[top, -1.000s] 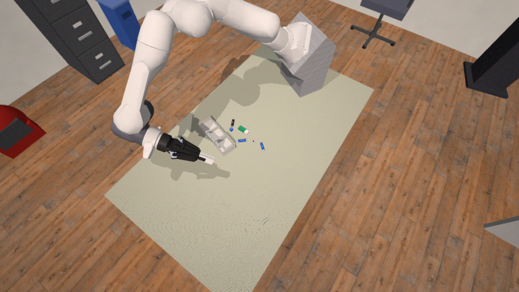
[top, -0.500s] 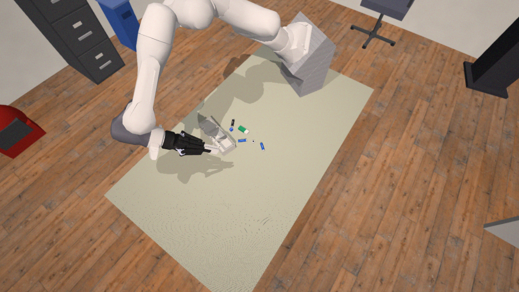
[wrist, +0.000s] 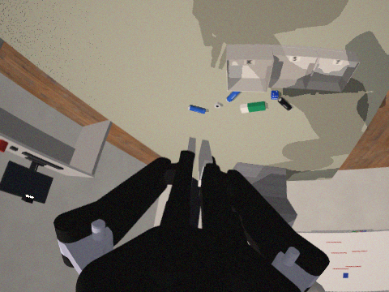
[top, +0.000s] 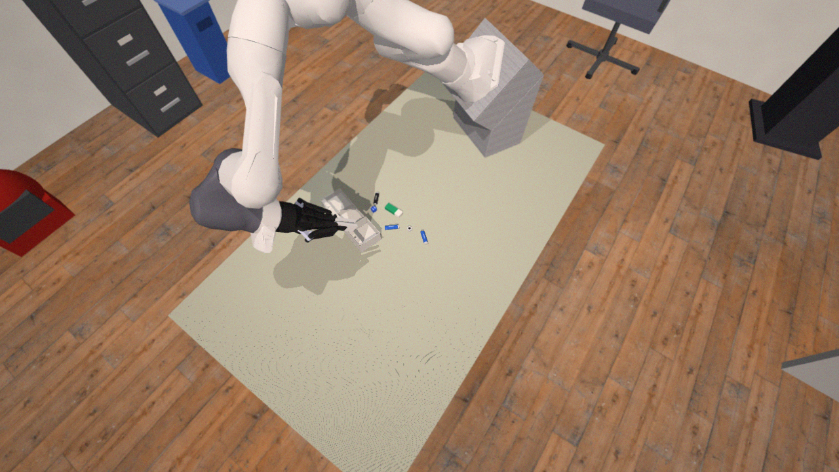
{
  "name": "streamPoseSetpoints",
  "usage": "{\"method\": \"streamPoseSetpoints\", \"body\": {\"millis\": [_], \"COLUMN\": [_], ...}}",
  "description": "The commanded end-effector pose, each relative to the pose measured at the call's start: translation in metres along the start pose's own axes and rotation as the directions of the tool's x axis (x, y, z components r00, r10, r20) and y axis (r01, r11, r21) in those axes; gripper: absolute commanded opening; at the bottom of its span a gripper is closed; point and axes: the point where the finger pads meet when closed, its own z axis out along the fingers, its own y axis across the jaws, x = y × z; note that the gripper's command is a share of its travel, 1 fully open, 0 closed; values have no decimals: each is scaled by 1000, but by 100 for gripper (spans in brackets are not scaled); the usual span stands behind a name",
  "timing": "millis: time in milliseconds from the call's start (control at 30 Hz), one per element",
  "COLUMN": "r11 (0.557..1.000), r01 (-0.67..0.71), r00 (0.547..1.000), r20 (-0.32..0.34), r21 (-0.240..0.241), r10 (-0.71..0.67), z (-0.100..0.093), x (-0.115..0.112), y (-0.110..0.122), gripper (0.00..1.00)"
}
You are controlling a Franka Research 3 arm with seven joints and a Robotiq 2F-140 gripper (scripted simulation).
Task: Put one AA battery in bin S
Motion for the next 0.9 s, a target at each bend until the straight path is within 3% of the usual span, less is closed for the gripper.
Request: {"method": "streamPoseSetpoints", "body": {"millis": [0, 233, 300, 367, 667, 800, 867], "r11": [999, 980, 980, 966, 898, 866, 866], "r01": [16, 150, 150, 193, 311, 346, 346], "r00": [988, 952, 952, 924, 811, 747, 747], "r20": [-150, -248, -248, -299, -405, -453, -453], "r21": [-40, -131, -131, -172, -311, -361, -361], "r10": [-22, -179, -179, -238, -421, -487, -487], "z": [14, 57, 57, 69, 124, 149, 149], "x": [-4, -34, -34, -42, -80, -97, -97], "y": [10, 36, 36, 44, 78, 93, 93], "gripper": [5, 5, 5, 5, 5, 5, 5]}}
